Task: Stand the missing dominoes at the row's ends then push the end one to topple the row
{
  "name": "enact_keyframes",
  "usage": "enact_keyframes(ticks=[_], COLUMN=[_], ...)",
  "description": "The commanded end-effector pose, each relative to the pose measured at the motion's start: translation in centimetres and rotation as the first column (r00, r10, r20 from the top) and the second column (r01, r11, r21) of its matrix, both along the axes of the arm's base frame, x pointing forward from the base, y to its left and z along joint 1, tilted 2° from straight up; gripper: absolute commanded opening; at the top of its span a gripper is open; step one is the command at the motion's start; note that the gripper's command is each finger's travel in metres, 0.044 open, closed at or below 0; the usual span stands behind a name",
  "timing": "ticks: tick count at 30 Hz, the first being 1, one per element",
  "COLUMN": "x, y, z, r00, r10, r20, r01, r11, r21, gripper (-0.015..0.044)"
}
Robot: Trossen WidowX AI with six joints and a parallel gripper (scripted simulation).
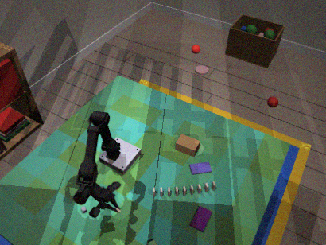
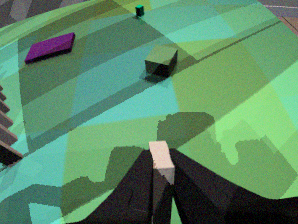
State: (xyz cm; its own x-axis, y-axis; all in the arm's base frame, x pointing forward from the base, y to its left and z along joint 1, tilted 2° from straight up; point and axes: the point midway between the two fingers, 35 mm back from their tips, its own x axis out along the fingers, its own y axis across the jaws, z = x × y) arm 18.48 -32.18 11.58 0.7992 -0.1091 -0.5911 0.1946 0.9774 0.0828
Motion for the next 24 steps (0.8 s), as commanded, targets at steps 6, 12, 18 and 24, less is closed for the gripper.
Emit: enact_keyframes(ticks=[6, 12, 18, 24], x=[-1.2, -2.4, -3.6, -5.0], y=[0.5, 1.3, 2.7, 4.4], z=[0.3, 0.7, 1.2, 1.7], r00=[0.975, 0.935, 0.882, 0.82], r10=[0.022, 0.057, 0.107, 0.169], r20=[0.222, 0.349, 0.459, 0.548], r01=[-0.01, -0.021, -0.033, -0.046], r11=[0.998, 0.994, 0.986, 0.972], r21=[-0.056, -0.106, -0.165, -0.23], gripper=[0.0028, 0.0028, 0.0028, 0.0028])
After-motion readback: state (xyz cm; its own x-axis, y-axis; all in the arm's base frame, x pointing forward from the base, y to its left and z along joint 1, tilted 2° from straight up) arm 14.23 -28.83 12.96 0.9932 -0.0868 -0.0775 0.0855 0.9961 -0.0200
